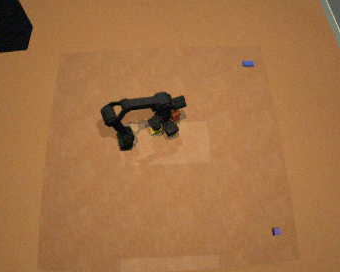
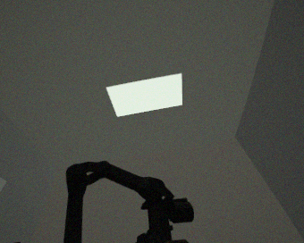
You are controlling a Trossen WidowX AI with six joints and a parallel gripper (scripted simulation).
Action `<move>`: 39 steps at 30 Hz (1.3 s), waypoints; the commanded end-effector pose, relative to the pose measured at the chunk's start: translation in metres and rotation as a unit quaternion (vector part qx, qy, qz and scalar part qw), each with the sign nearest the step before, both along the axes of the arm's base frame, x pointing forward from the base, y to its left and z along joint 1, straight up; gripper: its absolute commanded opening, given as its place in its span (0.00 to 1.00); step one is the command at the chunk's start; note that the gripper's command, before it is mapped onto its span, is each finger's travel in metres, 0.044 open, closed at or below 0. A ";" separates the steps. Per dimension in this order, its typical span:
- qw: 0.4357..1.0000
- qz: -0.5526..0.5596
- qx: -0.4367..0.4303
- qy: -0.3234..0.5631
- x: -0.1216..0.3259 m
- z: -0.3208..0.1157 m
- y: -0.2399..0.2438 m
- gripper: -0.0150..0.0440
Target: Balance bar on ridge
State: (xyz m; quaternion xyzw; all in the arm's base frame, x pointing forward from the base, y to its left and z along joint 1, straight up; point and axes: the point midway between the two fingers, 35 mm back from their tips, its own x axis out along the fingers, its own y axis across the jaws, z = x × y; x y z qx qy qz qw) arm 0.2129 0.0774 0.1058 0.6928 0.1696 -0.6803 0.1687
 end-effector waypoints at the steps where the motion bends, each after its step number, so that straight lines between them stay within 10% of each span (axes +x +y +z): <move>1: 1.000 -0.001 0.001 -0.003 0.001 0.002 0.001 0.25; 34: 1.000 0.000 0.000 0.000 0.000 0.000 0.000 0.25; 39: 1.000 0.000 0.000 0.000 0.000 0.000 0.000 0.48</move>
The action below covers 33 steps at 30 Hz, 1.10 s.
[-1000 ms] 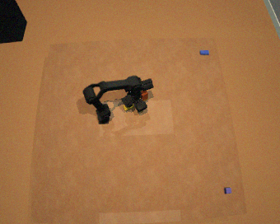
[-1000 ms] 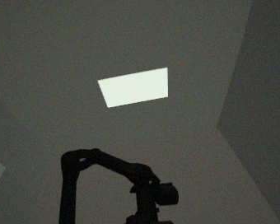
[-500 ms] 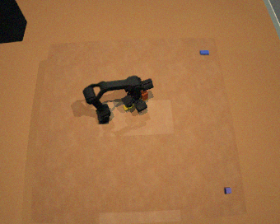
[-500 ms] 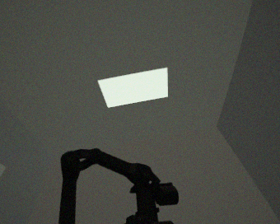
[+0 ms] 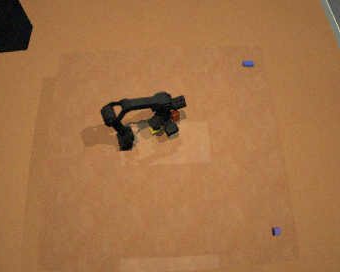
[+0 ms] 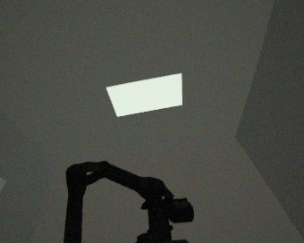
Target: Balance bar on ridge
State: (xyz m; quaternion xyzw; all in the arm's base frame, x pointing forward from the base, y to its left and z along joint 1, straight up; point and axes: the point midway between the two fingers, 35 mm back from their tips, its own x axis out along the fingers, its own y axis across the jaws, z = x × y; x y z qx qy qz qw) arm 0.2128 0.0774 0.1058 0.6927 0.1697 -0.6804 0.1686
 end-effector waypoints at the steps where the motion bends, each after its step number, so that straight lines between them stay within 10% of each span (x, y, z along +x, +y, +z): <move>1: 1.000 0.000 0.000 0.000 0.000 0.000 0.000 0.52; 33: 1.000 0.000 0.000 0.000 0.000 0.000 0.000 0.54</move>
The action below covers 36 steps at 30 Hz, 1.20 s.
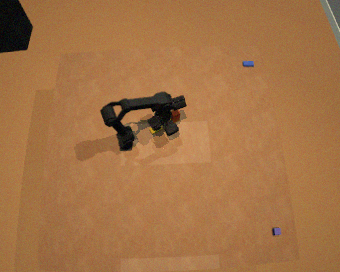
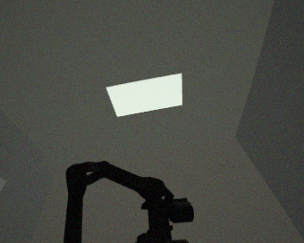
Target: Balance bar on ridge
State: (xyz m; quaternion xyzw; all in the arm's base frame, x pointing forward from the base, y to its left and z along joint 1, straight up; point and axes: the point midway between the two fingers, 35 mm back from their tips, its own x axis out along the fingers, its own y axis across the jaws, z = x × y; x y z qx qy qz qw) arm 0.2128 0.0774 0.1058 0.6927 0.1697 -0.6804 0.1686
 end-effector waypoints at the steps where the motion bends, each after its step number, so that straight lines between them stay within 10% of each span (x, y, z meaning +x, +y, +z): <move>1: 1.000 0.000 0.000 0.000 0.000 0.000 0.000 0.54; 24: 1.000 0.000 0.000 0.000 0.000 0.000 0.000 0.57; 36: 1.000 0.000 0.000 0.000 0.000 0.000 0.000 1.00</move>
